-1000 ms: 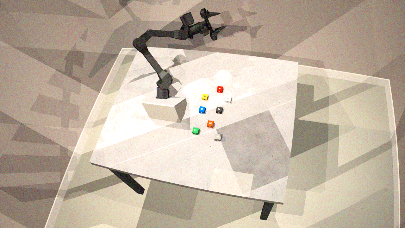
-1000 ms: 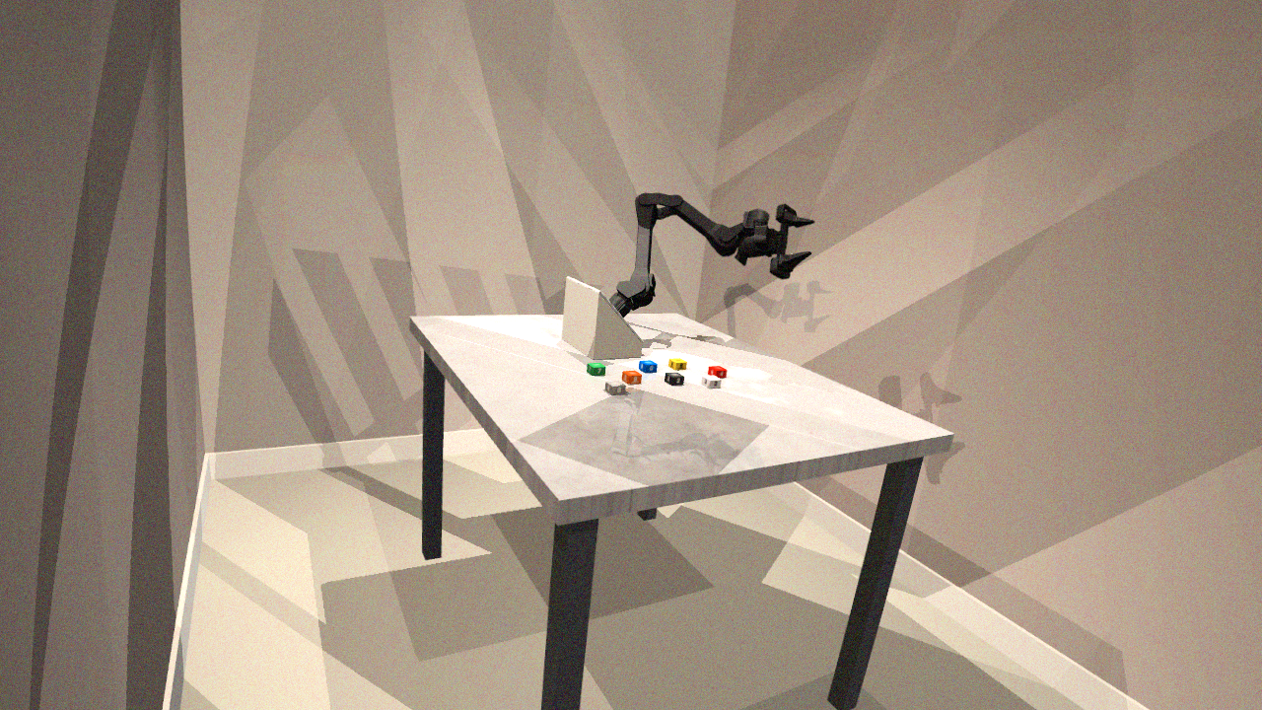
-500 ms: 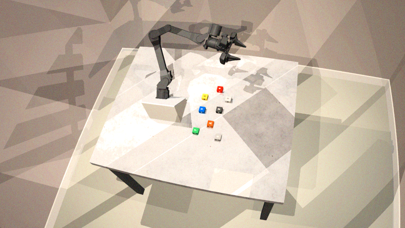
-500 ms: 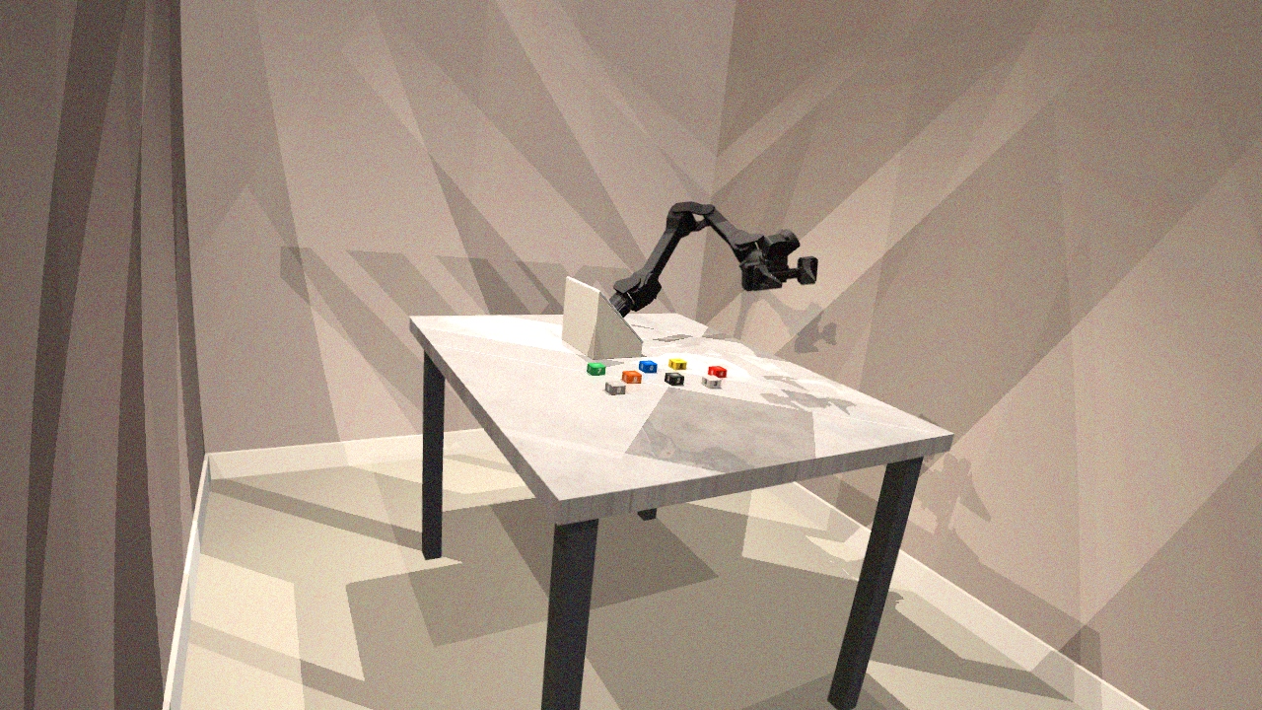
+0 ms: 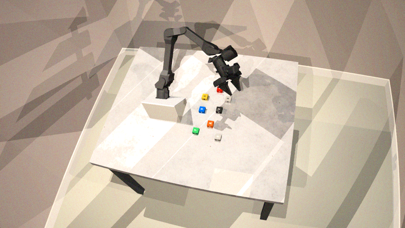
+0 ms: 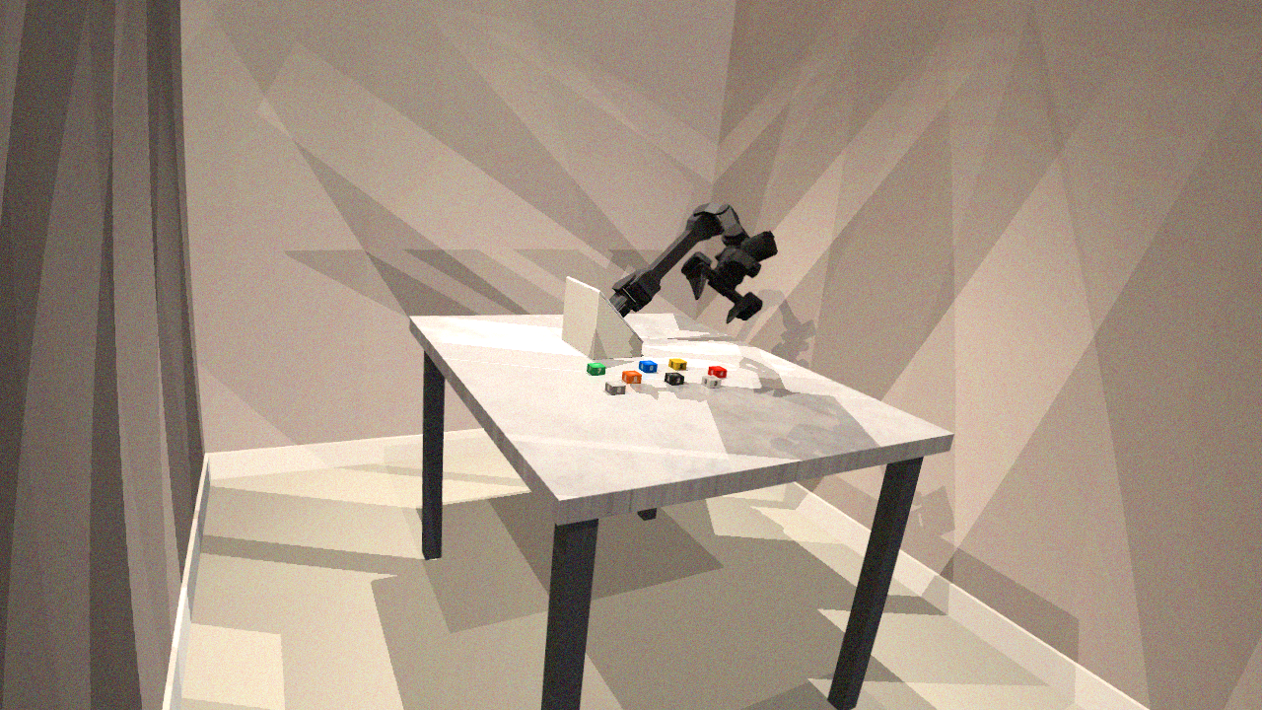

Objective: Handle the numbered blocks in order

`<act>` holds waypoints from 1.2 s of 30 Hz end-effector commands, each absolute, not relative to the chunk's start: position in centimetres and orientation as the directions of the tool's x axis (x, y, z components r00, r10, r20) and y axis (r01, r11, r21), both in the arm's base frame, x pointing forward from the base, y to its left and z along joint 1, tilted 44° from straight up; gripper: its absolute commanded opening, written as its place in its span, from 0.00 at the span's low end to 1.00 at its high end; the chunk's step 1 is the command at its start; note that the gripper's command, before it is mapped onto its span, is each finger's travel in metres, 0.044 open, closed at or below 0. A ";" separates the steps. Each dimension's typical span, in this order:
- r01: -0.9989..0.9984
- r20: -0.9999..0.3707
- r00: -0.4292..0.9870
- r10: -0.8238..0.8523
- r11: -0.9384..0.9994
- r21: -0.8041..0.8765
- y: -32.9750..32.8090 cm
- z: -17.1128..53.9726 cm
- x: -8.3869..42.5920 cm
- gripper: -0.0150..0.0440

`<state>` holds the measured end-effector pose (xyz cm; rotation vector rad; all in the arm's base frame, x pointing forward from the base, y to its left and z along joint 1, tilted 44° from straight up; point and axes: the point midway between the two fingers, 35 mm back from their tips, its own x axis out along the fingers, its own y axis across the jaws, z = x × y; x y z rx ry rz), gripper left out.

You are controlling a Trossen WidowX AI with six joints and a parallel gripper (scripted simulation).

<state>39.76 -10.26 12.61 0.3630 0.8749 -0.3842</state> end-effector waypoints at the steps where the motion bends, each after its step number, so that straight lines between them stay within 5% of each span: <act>1: 0.399 -0.892 0.440 -0.106 0.913 0.089 -12.6 8.6 37.7 0.93; 15: 0.153 -0.933 0.066 0.353 0.921 0.359 -17.3 -0.9 27.4 0.93; 24: 0.069 -0.743 0.074 0.665 0.740 0.669 -17.8 -2.9 22.0 0.93; 36: 0.067 -0.738 0.077 0.670 0.735 0.675 -17.8 -2.9 21.9 0.93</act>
